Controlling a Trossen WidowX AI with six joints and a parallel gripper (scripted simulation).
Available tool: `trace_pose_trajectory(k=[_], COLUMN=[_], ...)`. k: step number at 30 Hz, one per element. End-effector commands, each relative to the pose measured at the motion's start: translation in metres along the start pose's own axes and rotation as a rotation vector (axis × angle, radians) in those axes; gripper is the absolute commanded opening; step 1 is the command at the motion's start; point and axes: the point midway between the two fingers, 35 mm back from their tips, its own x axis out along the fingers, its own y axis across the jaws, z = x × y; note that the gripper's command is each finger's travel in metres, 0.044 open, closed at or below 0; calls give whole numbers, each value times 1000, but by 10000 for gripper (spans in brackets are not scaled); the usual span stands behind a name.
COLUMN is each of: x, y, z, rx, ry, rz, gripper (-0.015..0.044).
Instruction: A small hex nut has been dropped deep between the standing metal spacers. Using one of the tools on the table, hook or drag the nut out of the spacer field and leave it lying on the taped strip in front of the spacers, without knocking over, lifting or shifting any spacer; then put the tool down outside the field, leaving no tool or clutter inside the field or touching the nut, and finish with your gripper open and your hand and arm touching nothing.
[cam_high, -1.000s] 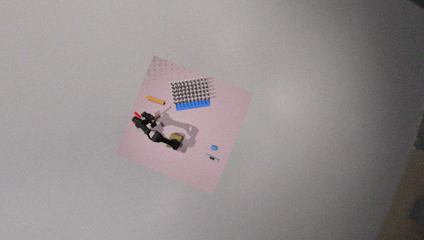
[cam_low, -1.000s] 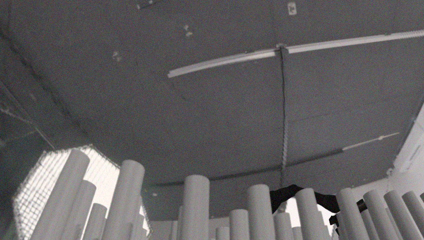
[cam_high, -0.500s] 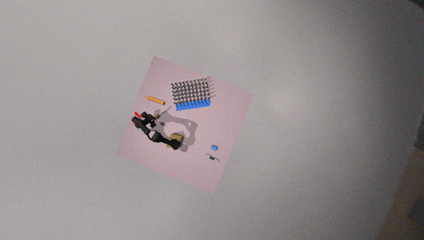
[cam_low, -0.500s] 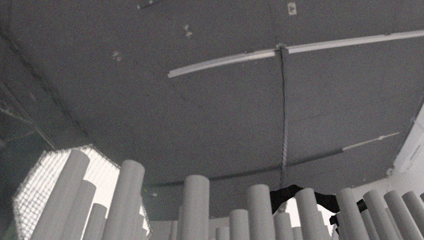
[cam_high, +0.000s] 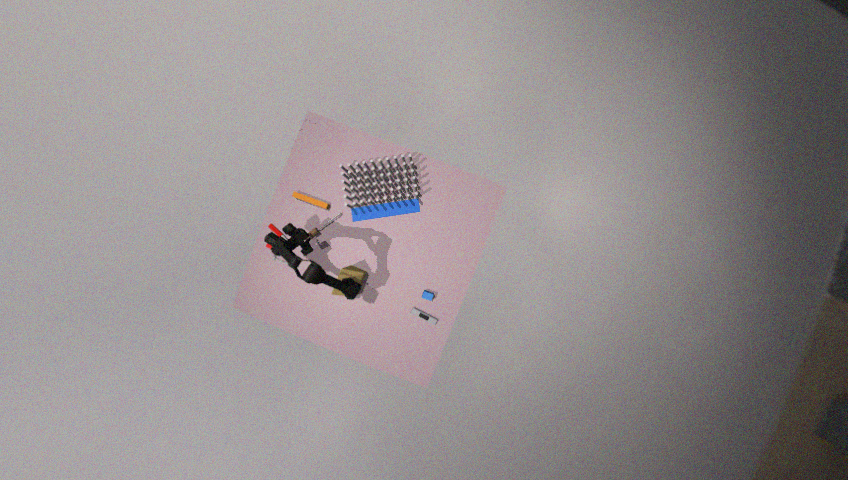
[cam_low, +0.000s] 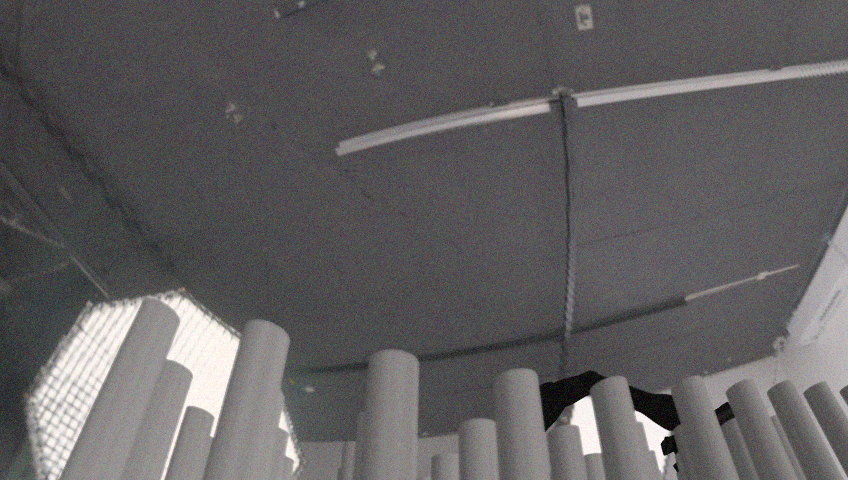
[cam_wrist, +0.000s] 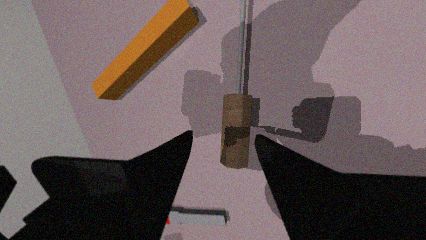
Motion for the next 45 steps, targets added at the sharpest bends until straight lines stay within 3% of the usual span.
trace_pose_trajectory(k=[1, 32, 45], x=[10, 53, 53], y=[-5, -21, -21], z=[-3, -17, -17], rx=[-10, -10, -10], ry=[-7, -8, -8], rz=[-7, -8, -8], gripper=[280, 280, 193])
